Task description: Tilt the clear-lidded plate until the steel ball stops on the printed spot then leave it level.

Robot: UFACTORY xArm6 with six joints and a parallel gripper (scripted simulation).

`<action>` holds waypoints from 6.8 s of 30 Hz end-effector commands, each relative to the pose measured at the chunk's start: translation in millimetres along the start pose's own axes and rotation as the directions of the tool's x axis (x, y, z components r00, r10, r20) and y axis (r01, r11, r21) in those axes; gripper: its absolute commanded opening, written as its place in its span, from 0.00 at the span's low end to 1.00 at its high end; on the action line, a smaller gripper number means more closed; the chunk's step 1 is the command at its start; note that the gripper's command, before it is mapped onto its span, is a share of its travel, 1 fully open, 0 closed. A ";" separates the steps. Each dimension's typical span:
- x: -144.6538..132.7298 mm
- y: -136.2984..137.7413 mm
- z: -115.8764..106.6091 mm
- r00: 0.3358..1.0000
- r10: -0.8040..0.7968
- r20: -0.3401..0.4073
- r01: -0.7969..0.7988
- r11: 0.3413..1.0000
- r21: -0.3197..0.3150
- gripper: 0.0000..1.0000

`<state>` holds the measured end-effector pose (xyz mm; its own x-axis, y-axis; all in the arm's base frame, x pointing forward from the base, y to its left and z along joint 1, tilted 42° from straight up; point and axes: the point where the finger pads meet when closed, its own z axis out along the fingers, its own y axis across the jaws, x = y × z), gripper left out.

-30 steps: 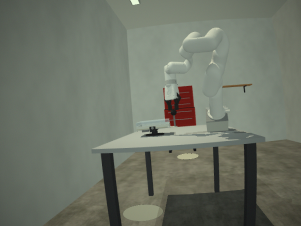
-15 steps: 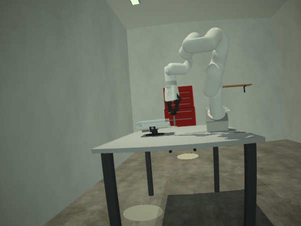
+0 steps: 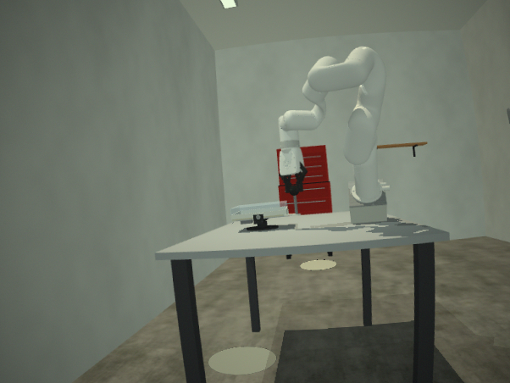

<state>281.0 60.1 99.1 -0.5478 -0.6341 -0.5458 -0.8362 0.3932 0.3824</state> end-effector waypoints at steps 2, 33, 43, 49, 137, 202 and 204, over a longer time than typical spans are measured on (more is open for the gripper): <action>-0.5 -0.8 5.1 1.000 -0.001 0.001 0.001 1.000 0.003 0.61; -0.5 -0.9 11.7 1.000 -0.001 0.001 0.001 1.000 0.003 0.61; -0.5 -0.9 11.7 1.000 -0.001 0.001 0.001 1.000 0.003 0.00; -0.5 -0.9 11.7 1.000 -0.001 0.001 0.001 1.000 0.003 0.00; 1.7 -3.2 6.3 1.000 -0.001 0.001 0.001 1.000 0.003 0.00; 4.1 -0.3 12.9 1.000 -0.001 0.001 0.001 1.000 0.003 0.00; 4.1 -0.3 13.0 1.000 -0.001 0.001 0.001 1.000 0.003 0.00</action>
<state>277.9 66.1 87.0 -0.5476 -0.6336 -0.5466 -0.8363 0.3932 0.3821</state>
